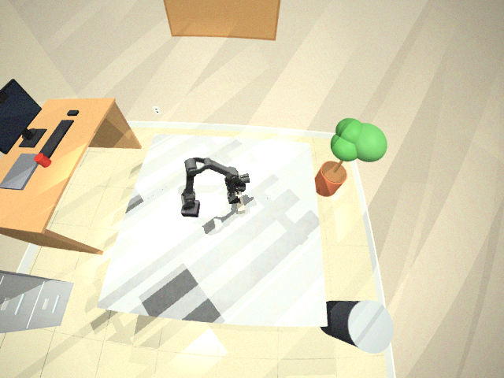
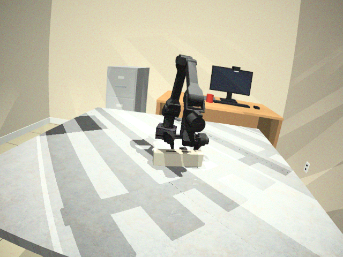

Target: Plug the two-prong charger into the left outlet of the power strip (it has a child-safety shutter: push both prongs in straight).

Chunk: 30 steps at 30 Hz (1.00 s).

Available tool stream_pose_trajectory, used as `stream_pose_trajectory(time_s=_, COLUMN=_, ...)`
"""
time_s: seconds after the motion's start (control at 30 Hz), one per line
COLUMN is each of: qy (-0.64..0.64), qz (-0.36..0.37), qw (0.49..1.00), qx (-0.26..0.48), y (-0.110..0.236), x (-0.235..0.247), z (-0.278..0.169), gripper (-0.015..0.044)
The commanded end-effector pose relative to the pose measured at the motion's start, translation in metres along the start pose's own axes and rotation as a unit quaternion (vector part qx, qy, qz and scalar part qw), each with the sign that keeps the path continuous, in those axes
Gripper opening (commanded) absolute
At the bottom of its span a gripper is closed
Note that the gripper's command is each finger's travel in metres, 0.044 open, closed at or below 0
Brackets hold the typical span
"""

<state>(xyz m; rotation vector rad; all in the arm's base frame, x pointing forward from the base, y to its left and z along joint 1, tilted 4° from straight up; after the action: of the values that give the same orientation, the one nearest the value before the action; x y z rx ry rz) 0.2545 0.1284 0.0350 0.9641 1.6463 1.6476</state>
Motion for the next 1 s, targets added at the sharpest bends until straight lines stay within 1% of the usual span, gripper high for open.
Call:
stream_pose_trajectory(time_s=0.0, qy=0.000, qz=0.000, qw=1.000, qx=0.000, y=-0.0008, x=0.0004, z=-0.0021, gripper=0.0440)
stream_pose_trajectory(time_s=0.97, qy=0.002, qz=-0.001, qw=1.000, qx=-0.010, y=-0.0017, x=0.0026, z=-0.0112, gripper=0.0440)
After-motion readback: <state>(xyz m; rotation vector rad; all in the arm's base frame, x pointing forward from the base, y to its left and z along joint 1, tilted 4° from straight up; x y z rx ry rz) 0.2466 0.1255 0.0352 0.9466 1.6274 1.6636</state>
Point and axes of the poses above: the point midway between the two fingers, 35 mm back from their tips, its own y axis back along the fingers, its own x axis across the jaws, z = x × y, the point moved 3 cm from there along y, back along the fingers, and after that the axes turned 14 degrees about y, right-handed, at the moved point
